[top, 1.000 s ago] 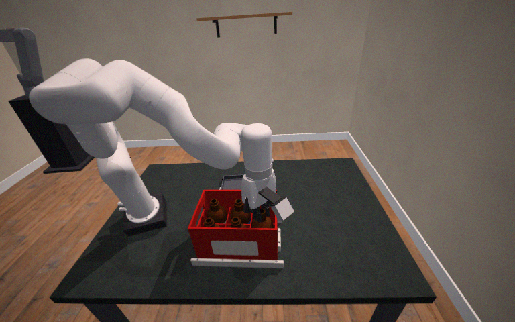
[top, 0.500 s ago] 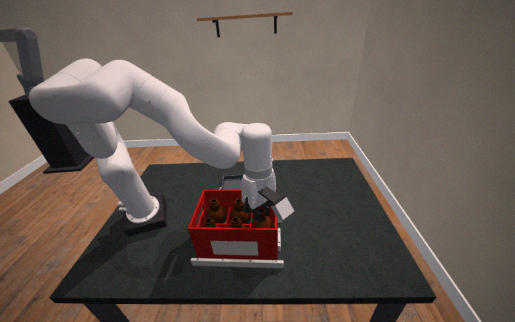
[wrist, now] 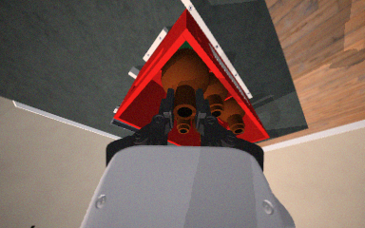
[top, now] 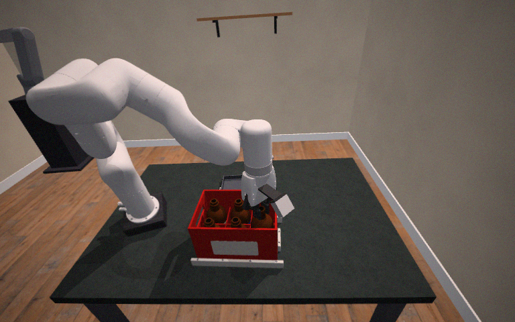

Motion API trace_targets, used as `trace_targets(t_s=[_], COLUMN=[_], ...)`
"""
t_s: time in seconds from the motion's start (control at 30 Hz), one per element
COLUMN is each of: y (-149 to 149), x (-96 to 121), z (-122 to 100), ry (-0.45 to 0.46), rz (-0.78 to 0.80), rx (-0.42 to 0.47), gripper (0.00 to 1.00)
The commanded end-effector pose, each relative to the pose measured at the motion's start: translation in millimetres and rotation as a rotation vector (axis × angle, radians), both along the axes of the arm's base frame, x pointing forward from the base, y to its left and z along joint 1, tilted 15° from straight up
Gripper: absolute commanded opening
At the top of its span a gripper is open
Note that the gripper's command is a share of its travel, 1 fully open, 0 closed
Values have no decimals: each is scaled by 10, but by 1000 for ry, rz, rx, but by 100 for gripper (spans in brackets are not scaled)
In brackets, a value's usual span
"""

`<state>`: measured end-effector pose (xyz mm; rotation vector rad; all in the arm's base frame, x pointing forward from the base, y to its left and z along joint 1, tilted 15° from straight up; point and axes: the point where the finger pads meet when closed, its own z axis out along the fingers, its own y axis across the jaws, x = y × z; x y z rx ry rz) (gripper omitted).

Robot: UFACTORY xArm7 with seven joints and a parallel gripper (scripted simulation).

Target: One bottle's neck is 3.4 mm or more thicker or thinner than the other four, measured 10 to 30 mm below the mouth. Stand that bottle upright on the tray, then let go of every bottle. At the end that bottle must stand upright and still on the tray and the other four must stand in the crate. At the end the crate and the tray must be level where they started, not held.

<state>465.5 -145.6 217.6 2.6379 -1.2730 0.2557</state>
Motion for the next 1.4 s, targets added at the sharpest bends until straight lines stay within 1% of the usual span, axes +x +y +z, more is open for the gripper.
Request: trace_targets(t_s=[0.0, 0.67, 1.37], y=[15, 66, 78], x=[9, -4, -8], z=[59, 250, 296], ry=[-4, -4, -4], rz=[1, 1, 1], rx=[0, 0, 0], gripper=[0, 0, 0])
